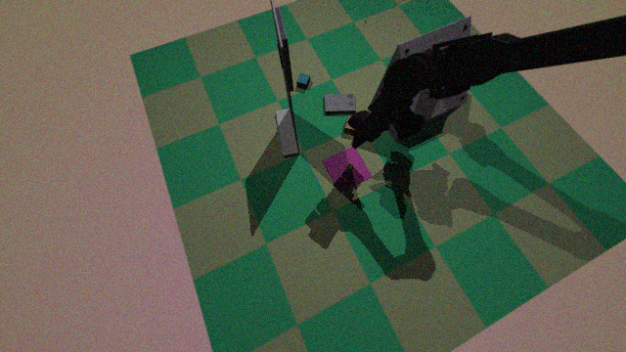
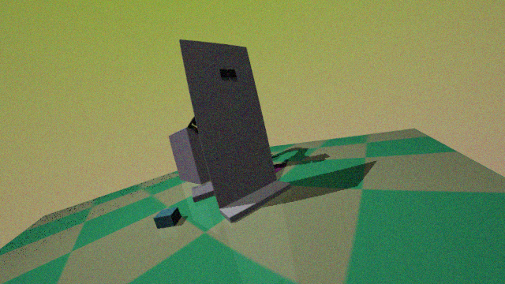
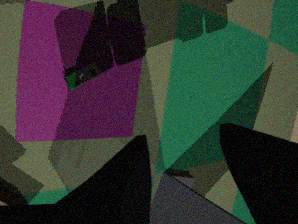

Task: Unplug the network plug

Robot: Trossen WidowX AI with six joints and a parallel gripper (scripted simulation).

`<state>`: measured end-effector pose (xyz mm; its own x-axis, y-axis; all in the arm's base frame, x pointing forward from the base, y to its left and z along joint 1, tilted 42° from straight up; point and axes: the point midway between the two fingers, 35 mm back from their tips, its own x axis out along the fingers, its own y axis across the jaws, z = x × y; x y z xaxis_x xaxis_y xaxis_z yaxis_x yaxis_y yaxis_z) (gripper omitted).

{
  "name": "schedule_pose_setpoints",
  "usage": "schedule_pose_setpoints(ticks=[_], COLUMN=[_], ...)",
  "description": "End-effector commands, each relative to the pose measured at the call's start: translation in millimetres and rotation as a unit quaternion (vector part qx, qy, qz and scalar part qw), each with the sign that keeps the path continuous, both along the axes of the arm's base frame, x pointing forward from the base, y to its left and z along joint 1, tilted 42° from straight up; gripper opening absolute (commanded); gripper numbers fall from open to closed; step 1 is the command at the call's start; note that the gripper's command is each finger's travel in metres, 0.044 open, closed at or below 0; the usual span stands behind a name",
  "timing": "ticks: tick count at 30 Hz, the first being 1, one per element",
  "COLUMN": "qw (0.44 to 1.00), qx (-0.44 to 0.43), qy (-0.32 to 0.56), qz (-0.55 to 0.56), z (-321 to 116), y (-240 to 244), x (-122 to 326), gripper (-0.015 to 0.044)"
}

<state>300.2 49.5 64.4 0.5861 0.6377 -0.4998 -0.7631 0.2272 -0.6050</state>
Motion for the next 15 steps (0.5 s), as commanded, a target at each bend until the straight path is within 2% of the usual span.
schedule_pose_setpoints(ticks=[1,15], qw=[1.000,1.000], qx=[-0.003,0.000], qy=[-0.004,-0.007], qz=[0.003,0.003], z=[10.8,47.4], y=[-9.2,-38.6], x=[1.3,-5.2], gripper=[0.0156,0.0156])
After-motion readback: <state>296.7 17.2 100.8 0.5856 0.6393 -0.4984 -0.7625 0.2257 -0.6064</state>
